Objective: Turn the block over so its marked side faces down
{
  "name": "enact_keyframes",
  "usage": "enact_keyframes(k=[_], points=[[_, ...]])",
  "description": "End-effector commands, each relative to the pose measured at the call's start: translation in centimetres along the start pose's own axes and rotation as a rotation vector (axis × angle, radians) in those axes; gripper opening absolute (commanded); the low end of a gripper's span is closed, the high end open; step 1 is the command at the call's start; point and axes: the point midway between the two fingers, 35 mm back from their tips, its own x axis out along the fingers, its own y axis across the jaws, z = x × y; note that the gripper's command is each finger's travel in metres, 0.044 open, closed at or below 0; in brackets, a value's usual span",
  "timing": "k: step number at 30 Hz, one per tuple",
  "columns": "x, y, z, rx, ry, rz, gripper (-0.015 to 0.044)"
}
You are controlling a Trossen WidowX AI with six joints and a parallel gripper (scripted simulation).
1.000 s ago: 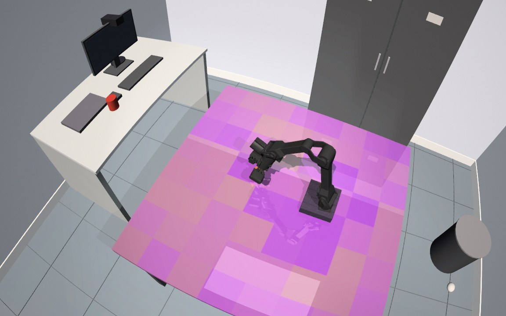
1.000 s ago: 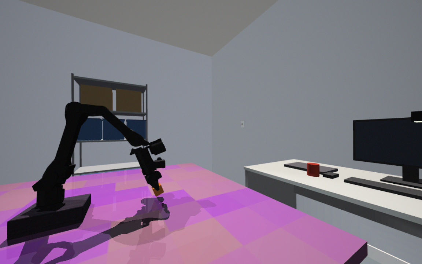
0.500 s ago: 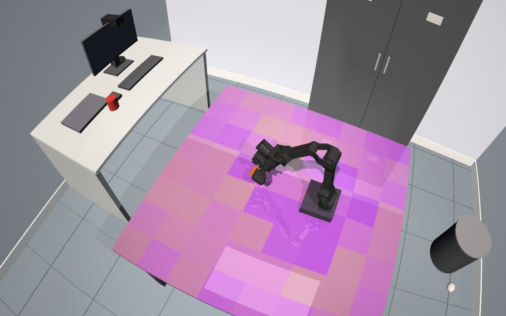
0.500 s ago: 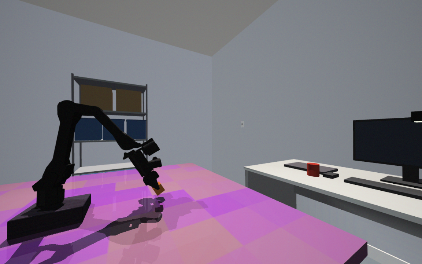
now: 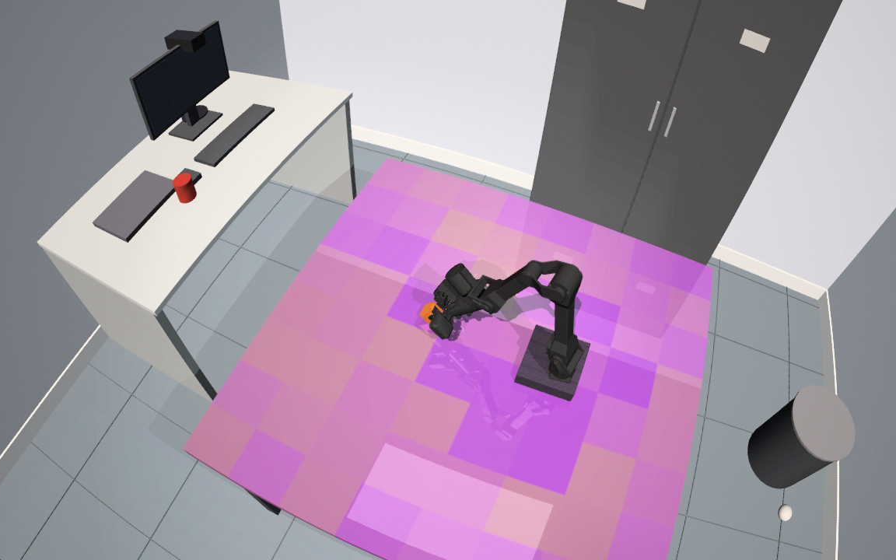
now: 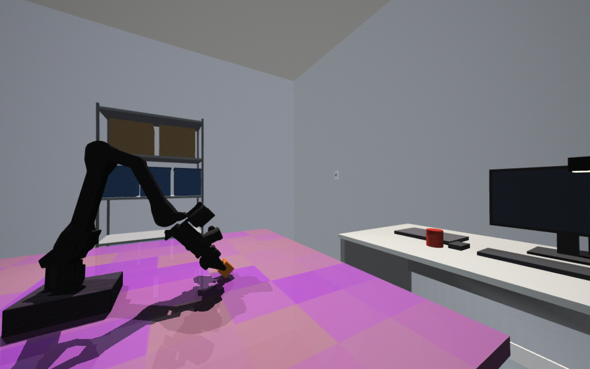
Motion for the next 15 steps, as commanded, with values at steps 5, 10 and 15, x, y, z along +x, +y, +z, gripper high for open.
enact_keyframes(k=[5, 10, 15], points=[[0.5, 0.07, -0.94, 0.006, -0.117, 0.003, 0.0], [0.31, 0.16, -1.29, 0.005, -0.19, 0.005, 0.0], [-0.21, 0.32, -1.62, 0.004, -0.263, 0.007, 0.0]])
